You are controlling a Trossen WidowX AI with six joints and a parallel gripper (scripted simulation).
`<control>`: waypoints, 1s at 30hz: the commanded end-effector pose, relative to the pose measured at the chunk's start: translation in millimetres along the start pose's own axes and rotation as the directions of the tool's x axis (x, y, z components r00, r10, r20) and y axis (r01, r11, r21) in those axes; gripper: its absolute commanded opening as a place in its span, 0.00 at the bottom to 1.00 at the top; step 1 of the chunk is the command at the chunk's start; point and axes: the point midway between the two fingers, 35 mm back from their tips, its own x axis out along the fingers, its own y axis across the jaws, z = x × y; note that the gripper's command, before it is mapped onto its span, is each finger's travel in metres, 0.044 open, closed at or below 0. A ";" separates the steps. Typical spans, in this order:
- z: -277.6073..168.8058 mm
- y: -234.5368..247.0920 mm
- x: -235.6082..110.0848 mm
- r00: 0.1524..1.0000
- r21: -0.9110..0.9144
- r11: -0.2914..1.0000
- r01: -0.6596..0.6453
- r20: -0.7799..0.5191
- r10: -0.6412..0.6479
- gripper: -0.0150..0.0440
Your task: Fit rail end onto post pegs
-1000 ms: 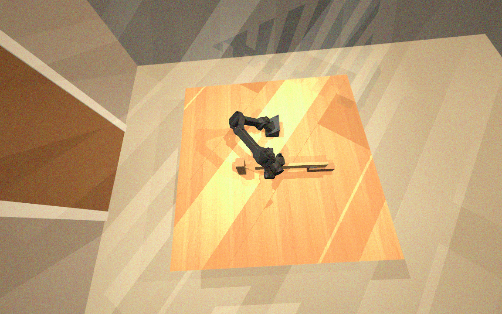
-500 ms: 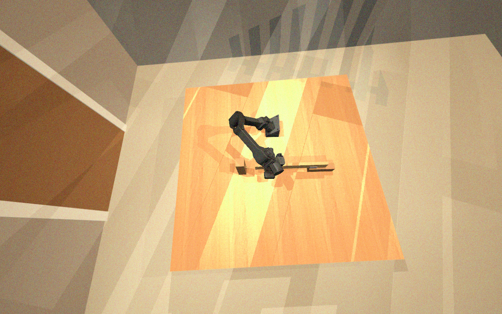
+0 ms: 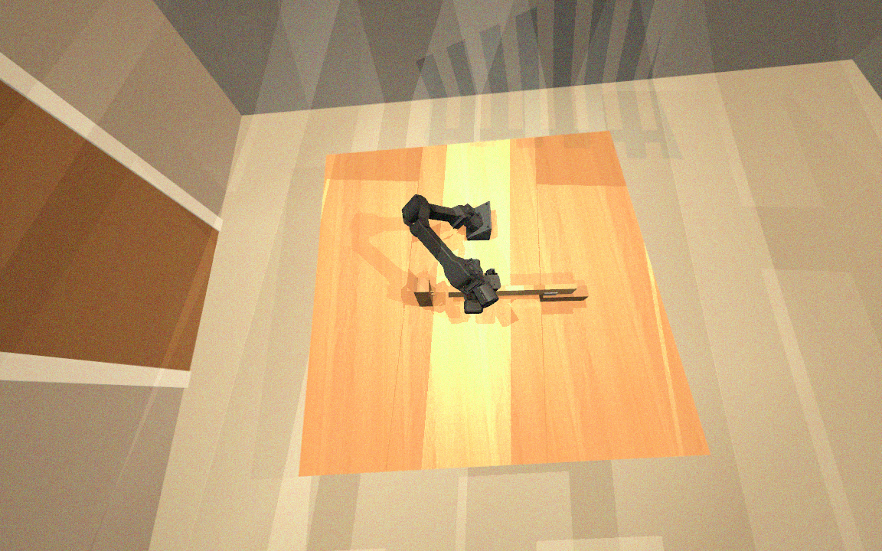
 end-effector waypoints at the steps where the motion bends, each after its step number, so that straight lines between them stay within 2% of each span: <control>1: 1.4 0.3 0.4 1.000 -0.001 1.000 0.001 0.007 -0.001 0.25; 30: -5.4 0.2 -1.2 1.000 -0.001 1.000 0.001 0.007 -0.001 0.25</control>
